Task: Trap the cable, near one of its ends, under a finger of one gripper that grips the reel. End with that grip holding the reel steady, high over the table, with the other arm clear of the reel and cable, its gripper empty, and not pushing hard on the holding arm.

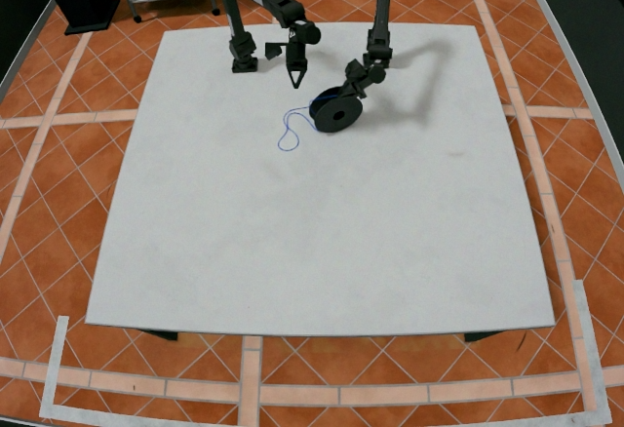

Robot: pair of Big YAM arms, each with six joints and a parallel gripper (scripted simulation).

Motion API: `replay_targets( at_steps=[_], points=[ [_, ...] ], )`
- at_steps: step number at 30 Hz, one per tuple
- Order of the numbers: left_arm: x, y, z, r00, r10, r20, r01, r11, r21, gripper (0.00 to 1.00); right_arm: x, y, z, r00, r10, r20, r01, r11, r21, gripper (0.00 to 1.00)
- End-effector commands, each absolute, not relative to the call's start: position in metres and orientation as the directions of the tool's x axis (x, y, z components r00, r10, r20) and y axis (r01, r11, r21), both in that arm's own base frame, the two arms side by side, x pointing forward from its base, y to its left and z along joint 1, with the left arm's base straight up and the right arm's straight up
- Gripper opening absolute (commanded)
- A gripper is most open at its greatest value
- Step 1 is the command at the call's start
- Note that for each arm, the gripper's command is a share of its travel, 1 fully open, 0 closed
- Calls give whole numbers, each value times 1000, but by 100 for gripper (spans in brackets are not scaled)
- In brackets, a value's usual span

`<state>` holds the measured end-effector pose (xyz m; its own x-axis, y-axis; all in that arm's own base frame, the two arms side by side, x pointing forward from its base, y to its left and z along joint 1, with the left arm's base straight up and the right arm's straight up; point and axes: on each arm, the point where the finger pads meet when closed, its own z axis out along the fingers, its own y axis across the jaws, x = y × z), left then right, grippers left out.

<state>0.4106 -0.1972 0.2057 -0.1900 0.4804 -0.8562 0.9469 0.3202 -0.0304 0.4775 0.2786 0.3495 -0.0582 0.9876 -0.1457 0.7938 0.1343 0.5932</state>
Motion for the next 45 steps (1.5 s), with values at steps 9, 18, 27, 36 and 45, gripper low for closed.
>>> replay_targets(
  at_steps=[9, 18, 27, 36, 45],
  points=[
    [427, -194, 256, -128, 467, -875, 944, 328, 37, 0, 493, 270, 407, -82, 992, -99, 716, 127, 687, 30],
    [425, -193, 274, -130, 466, -875, 944, 329, 35, 0, 501, 256, 402, -135, 981, -139, 694, 193, 694, 30],
    [424, -193, 302, -132, 466, -875, 944, 329, 33, 0, 514, 227, 395, -230, 947, -226, 632, 322, 706, 30],
    [426, -194, 316, -140, 467, -873, 944, 329, 25, 0, 527, 198, 400, -302, 896, -327, 537, 443, 718, 30],
    [423, -193, 337, -127, 466, -876, 944, 329, 38, 0, 541, 154, 419, -349, 788, -508, 364, 613, 701, 30]
  ],
)
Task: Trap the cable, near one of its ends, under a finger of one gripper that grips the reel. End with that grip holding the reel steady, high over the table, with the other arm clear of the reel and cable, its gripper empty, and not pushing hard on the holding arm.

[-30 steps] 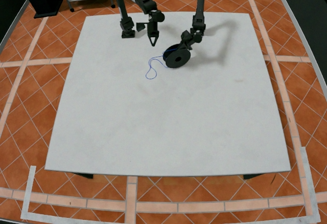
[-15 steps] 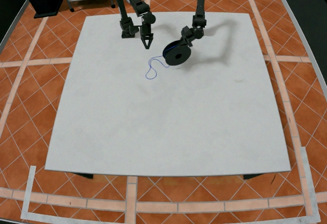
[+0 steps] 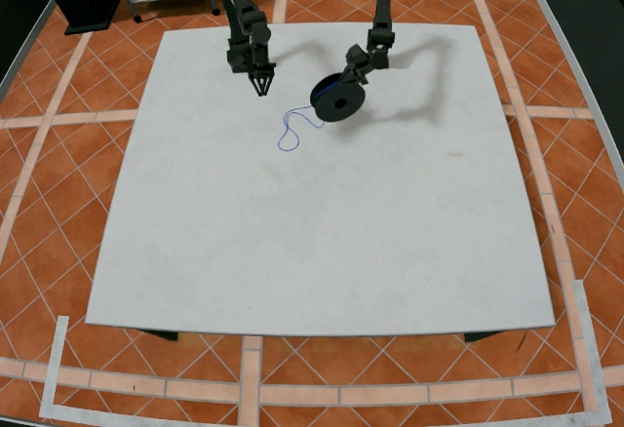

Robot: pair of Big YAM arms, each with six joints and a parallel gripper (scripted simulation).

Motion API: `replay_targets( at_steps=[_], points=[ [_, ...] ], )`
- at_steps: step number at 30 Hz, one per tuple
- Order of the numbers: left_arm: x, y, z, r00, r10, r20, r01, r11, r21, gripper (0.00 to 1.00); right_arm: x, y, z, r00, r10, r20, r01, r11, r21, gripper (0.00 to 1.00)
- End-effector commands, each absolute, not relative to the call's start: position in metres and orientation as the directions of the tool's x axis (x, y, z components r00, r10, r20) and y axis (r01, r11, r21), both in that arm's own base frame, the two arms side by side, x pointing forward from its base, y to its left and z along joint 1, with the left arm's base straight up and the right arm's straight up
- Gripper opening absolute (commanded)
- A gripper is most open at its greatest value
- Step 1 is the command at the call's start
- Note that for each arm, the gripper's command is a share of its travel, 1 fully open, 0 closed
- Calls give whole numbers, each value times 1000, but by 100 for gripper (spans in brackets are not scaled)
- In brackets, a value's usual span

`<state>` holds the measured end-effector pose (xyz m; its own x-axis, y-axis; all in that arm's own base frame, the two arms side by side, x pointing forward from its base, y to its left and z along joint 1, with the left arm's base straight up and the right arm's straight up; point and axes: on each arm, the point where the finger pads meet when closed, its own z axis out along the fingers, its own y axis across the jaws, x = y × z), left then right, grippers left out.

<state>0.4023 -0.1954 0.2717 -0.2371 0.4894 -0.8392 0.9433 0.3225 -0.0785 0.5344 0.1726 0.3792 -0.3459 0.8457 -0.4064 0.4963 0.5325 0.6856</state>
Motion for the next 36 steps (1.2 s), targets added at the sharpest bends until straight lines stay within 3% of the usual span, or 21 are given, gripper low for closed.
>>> replay_targets(
  at_steps=[1, 7, 21, 36],
  points=[
    [423, -193, 337, -127, 466, -876, 944, 329, 38, 0, 542, 149, 421, -350, 772, -531, 344, 633, 694, 30],
    [425, -193, 339, -123, 465, -877, 943, 329, 43, 0, 546, 128, 442, -330, 707, -625, 250, 704, 664, 30],
    [425, -193, 341, -122, 465, -877, 943, 329, 43, 0, 540, 58, 464, -206, 401, -893, 51, 915, 399, 30],
    [425, -193, 341, -125, 465, -877, 943, 330, 41, 0, 525, 14, 490, -51, 135, -989, -1, 991, 135, 30]
  ],
)
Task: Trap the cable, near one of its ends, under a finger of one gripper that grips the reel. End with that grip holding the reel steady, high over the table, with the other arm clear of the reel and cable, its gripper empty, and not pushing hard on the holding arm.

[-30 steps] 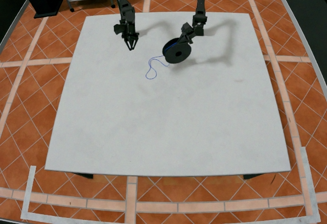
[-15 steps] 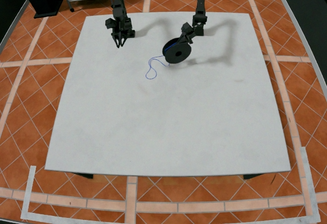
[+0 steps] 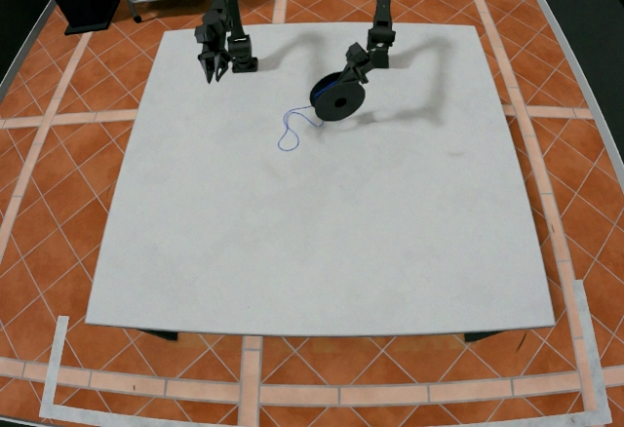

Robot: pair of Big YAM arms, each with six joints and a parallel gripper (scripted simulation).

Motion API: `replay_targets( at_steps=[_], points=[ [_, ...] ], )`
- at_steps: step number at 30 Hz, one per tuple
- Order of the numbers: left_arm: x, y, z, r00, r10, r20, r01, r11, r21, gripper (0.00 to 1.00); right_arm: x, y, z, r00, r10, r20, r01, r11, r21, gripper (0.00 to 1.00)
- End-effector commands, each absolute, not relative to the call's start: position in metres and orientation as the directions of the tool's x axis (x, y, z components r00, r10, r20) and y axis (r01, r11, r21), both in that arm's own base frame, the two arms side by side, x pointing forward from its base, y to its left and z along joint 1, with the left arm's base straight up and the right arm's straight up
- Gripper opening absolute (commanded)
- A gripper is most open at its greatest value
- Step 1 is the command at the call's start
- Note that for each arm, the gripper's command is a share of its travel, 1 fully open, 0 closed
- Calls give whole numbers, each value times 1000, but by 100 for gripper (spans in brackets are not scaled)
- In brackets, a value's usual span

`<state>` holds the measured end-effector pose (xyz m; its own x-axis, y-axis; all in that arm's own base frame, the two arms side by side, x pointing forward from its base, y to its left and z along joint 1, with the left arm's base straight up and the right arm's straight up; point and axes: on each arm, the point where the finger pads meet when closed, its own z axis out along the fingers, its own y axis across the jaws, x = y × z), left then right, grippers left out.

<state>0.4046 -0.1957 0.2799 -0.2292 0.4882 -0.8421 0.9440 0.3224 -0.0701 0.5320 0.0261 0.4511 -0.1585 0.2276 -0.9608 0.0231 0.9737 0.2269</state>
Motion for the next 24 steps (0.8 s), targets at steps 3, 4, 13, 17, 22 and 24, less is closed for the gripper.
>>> replay_targets(
  at_steps=[3, 4, 13, 17, 22, 24],
  points=[
    [424, -194, 341, -125, 464, -877, 943, 330, 40, 0, 523, 10, 493, -34, 105, -994, -1, 994, 105, 30],
    [424, -194, 341, -125, 464, -877, 943, 330, 40, 0, 523, 10, 493, -34, 105, -994, -1, 994, 105, 30],
    [421, -201, 345, -127, 462, -878, 946, 322, 32, 0, 516, -2, 507, 26, 14, -1000, 5, 1000, 14, 30],
    [418, -205, 347, -126, 464, -877, 948, 315, 31, 0, 514, -5, 504, 27, -3, -1000, 7, 1000, -3, 30],
    [420, -206, 349, -124, 464, -877, 949, 315, 32, 0, 516, -5, 505, 31, -9, -999, 8, 1000, -9, 30],
    [418, -207, 350, -133, 466, -875, 949, 316, 24, 0, 516, -6, 505, 32, -11, -999, 8, 1000, -11, 30]
  ],
)
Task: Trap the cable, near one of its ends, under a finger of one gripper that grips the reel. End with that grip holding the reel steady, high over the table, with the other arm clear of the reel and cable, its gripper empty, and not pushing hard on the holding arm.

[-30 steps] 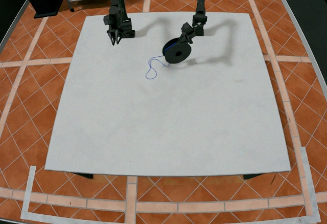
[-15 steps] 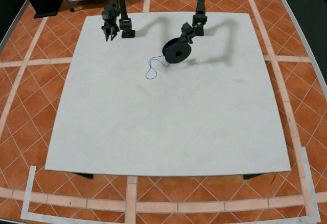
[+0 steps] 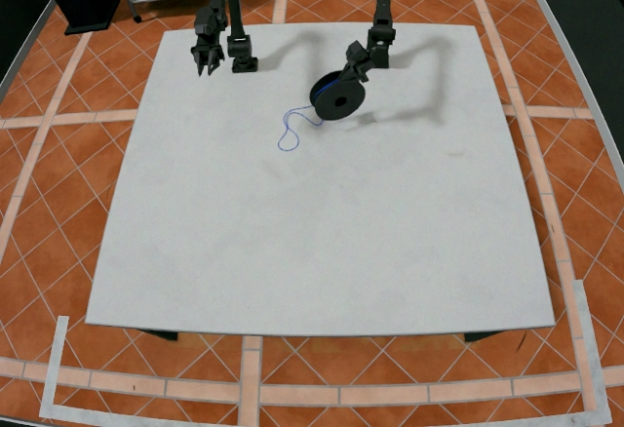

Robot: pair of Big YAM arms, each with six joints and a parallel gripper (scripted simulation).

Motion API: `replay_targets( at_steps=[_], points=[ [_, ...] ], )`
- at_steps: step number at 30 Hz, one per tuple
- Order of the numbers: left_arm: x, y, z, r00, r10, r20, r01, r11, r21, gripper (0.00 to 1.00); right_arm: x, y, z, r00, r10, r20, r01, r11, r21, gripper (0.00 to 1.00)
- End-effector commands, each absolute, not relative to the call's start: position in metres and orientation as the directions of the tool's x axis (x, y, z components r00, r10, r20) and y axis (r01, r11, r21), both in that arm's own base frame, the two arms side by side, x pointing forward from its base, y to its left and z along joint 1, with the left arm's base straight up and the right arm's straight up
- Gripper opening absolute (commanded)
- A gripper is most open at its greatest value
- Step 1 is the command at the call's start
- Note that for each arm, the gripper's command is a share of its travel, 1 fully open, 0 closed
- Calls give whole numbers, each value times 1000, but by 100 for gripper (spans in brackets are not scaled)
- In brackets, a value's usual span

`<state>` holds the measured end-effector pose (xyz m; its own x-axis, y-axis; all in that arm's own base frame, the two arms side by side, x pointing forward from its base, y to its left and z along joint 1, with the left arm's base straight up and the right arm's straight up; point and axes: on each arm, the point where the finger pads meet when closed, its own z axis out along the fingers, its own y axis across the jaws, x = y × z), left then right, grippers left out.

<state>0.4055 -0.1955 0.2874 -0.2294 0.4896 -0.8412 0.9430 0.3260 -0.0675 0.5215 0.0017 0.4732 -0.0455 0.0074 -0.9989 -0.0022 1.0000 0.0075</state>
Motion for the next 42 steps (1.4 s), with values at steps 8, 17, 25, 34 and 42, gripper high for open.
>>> replay_targets(
  at_steps=[8, 17, 25, 34, 42],
  points=[
    [417, -211, 362, -130, 465, -875, 948, 317, 28, 0, 515, -6, 505, 33, -5, -999, 8, 1000, -5, 30],
    [416, -216, 373, -132, 465, -876, 948, 316, 25, 0, 515, -6, 505, 33, -5, -999, 8, 1000, -5, 30],
    [414, -222, 390, -134, 466, -875, 948, 317, 23, 0, 515, -6, 505, 33, -5, -999, 8, 1000, -5, 30],
    [414, -229, 405, -137, 465, -874, 948, 317, 20, 0, 515, -6, 505, 33, -5, -999, 8, 1000, -5, 30],
    [416, -238, 419, -152, 469, -870, 948, 317, 5, 0, 515, -6, 505, 33, -5, -999, 8, 1000, -5, 30]
  ],
)
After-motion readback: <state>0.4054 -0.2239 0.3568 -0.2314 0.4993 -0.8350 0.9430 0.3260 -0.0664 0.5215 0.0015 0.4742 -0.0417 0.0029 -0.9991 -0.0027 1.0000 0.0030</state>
